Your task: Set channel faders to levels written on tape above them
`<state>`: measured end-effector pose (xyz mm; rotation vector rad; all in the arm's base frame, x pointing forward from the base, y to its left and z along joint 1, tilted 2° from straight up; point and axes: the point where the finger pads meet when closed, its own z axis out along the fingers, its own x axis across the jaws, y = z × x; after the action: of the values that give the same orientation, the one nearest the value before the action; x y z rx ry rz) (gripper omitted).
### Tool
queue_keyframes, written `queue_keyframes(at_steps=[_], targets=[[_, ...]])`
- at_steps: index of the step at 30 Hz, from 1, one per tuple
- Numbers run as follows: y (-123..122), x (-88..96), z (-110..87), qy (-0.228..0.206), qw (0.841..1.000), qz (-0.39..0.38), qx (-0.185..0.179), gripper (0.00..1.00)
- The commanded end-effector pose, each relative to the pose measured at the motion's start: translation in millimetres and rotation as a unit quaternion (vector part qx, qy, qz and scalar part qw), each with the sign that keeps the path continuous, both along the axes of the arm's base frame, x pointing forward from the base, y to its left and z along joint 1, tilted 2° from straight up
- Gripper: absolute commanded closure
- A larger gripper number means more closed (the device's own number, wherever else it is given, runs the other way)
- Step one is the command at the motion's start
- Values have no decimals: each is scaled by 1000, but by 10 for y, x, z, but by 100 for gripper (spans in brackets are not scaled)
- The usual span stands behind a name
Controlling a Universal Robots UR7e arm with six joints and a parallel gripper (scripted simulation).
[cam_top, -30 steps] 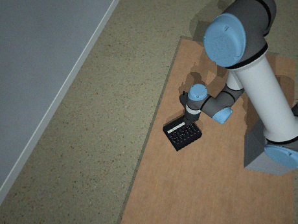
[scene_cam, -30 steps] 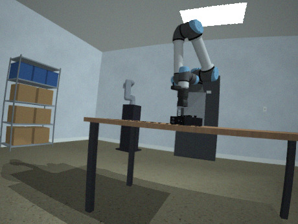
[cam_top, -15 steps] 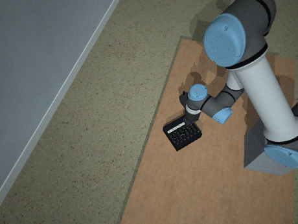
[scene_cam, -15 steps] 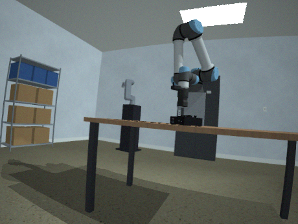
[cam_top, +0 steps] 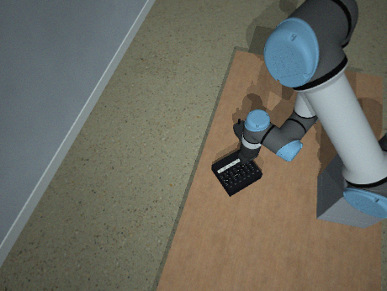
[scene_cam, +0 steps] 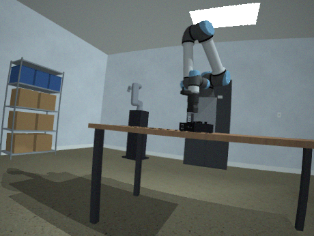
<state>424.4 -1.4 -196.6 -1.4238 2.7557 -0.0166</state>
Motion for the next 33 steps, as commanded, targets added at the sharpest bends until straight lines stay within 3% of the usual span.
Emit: queue_keyframes(at_steps=[1, 33], targets=[[10, -11, 3, -1, 1000, 0, 0, 100], [91, -126, -1, -1, 1000, 0, 0, 100]])
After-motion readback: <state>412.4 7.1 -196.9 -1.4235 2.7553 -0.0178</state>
